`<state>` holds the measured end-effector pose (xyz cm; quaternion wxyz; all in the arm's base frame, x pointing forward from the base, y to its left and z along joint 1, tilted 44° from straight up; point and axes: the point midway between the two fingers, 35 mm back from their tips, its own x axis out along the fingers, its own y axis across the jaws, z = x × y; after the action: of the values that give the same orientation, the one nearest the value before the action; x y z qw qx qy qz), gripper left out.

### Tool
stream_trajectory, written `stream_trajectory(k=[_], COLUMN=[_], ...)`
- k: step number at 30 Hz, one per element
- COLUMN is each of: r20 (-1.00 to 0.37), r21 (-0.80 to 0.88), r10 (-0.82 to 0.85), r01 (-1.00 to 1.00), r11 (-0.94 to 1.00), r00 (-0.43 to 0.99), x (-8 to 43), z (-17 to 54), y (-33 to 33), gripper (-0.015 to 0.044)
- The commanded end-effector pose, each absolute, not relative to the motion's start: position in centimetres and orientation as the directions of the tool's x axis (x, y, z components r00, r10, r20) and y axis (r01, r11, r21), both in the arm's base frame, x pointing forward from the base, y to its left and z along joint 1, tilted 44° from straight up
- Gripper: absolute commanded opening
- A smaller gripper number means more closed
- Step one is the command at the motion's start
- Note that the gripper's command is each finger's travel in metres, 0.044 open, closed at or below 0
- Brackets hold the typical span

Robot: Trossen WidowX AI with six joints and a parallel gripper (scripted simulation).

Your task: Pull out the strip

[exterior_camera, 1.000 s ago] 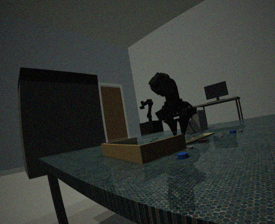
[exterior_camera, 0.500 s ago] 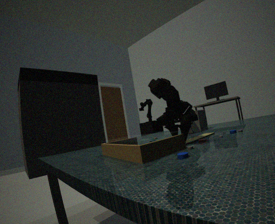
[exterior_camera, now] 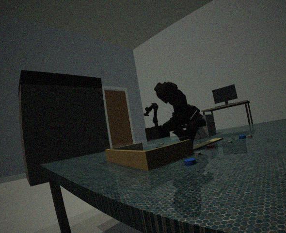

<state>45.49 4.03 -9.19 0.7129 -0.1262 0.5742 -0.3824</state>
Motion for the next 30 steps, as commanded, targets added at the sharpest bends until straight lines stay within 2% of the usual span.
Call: stream_trajectory(k=[1,2,30], r20=[-0.723,-0.727,-0.721], r21=[-0.619,-0.618,-0.625], r10=[-0.689,-0.685,-0.692], r01=[0.398,0.388,0.392], r11=[0.677,0.684,0.675], r00=[0.048,0.049,0.042], x=[45.5,45.4,38.1], z=[-9.2,-9.2,-5.5], y=[4.1,4.3,5.9], gripper=[0.0026,0.0000,0.0000])
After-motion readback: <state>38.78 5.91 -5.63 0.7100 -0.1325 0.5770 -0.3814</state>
